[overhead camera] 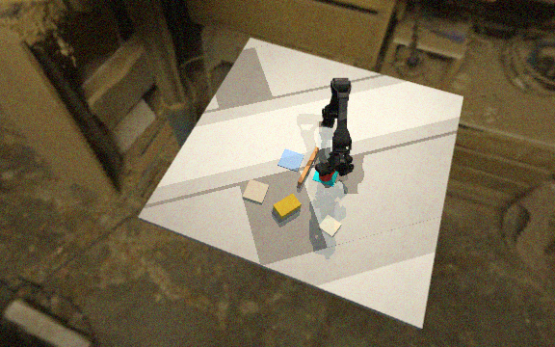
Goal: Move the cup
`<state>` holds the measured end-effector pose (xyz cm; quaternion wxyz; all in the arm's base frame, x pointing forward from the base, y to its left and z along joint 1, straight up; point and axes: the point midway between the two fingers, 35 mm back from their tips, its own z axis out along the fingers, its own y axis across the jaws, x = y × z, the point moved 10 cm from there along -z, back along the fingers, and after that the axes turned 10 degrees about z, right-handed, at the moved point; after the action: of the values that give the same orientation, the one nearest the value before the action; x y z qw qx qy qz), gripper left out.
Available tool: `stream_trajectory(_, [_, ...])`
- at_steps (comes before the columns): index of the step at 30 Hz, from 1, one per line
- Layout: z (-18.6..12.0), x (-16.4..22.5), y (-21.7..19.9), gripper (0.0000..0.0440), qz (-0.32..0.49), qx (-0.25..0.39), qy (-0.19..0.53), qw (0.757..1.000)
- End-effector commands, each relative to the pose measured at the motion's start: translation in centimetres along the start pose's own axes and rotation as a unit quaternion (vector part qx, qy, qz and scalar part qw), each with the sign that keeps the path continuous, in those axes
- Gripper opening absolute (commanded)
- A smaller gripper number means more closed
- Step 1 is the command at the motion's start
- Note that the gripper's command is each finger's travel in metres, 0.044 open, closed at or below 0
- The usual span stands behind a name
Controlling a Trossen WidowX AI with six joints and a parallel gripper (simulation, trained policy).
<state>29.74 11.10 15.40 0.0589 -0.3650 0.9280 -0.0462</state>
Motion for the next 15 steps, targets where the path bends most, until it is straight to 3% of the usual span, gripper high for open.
stream_trajectory(1, [-0.1,0.0,-0.2,0.0081,0.010,0.004,-0.012,1.000])
stream_trajectory(4, [-0.6,-0.1,-0.4,0.0118,0.016,0.005,-0.026,1.000])
stream_trajectory(15, [-2.5,1.0,-0.2,0.0157,0.014,-0.003,-0.060,0.998])
